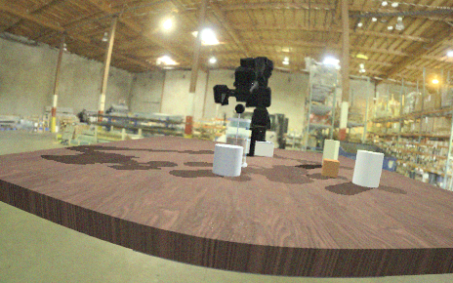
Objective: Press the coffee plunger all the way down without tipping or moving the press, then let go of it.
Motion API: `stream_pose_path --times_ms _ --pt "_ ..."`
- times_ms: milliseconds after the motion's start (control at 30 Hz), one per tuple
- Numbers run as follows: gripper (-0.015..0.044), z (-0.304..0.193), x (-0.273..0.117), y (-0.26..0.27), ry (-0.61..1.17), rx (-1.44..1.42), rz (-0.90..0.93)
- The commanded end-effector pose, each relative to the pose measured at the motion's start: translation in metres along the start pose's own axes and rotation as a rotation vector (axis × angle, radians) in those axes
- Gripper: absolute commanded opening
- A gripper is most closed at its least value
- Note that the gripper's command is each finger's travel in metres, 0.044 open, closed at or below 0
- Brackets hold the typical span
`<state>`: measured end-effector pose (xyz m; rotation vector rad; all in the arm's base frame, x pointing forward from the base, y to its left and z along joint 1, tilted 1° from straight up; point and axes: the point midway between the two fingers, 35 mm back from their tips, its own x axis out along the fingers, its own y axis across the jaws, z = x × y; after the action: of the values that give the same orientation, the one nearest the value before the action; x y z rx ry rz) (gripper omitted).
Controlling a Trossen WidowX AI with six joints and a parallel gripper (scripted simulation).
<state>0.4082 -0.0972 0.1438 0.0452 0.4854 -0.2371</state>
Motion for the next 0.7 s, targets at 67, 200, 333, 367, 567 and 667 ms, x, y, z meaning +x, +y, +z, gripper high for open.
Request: stream_pose_path --times_ms 67,200,333,367,567,667 --pt "0.0440 0.000 0.000 0.000 0.000 0.000 0.000" --pt "0.0440 0.011 -0.017 0.000 0.005 -0.001 0.000" --pt "0.0440 0.031 -0.057 0.001 0.014 -0.003 -0.001" --pt "0.0440 0.036 -0.069 0.001 0.017 -0.003 -0.001" --pt "0.0440 0.038 -0.087 0.001 0.021 -0.004 -0.002" --pt "0.0440 0.038 -0.086 0.001 0.021 -0.004 -0.002"
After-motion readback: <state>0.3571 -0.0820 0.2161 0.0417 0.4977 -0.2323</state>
